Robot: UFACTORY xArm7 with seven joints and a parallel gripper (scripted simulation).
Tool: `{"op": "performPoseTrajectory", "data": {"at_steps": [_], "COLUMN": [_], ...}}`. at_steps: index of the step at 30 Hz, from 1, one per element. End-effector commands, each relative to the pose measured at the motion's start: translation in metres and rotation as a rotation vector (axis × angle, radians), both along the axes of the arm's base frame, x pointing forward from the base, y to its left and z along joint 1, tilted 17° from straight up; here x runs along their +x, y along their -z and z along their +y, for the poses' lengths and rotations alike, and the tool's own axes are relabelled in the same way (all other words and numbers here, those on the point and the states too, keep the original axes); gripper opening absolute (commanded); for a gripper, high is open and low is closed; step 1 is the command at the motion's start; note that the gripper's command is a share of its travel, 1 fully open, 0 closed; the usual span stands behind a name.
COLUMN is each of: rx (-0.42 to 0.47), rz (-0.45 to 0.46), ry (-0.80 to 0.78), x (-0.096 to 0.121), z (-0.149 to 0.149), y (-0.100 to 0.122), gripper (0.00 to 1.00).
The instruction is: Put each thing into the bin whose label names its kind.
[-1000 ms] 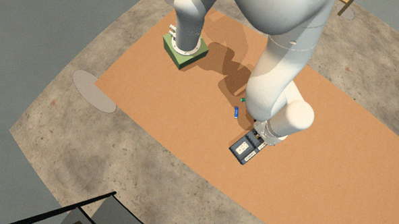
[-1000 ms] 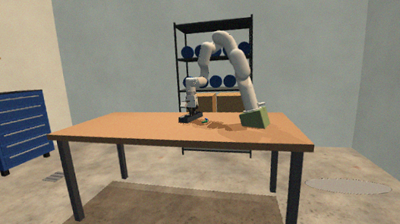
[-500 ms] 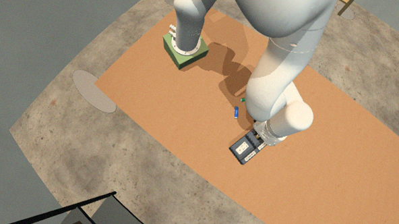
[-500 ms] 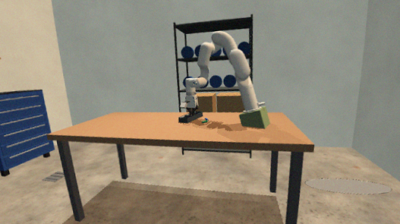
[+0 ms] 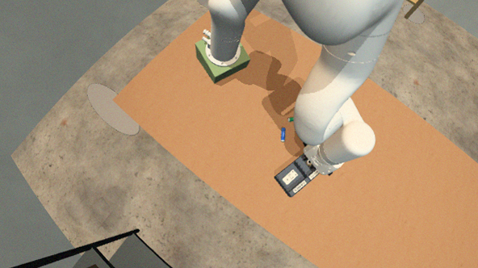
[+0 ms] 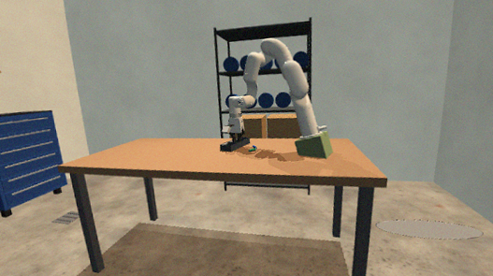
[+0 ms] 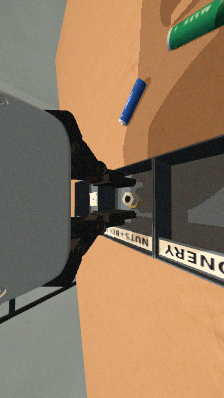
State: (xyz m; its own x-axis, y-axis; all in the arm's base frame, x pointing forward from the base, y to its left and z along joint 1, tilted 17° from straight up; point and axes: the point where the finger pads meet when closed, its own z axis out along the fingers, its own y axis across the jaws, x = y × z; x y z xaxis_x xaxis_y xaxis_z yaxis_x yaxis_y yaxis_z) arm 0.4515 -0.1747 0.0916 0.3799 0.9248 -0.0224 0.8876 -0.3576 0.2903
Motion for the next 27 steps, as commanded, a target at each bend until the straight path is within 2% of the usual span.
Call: {"op": "performPoseTrajectory", "data": {"at_steps": [1, 27], "rx": [-0.001, -0.001], "rz": [-0.004, -0.004], "ry": [0.0, 0.0], "x": [0.001, -0.007], "z": [0.0, 0.003], "y": [-0.001, -0.029], "gripper": [0.3, 0.3]}}
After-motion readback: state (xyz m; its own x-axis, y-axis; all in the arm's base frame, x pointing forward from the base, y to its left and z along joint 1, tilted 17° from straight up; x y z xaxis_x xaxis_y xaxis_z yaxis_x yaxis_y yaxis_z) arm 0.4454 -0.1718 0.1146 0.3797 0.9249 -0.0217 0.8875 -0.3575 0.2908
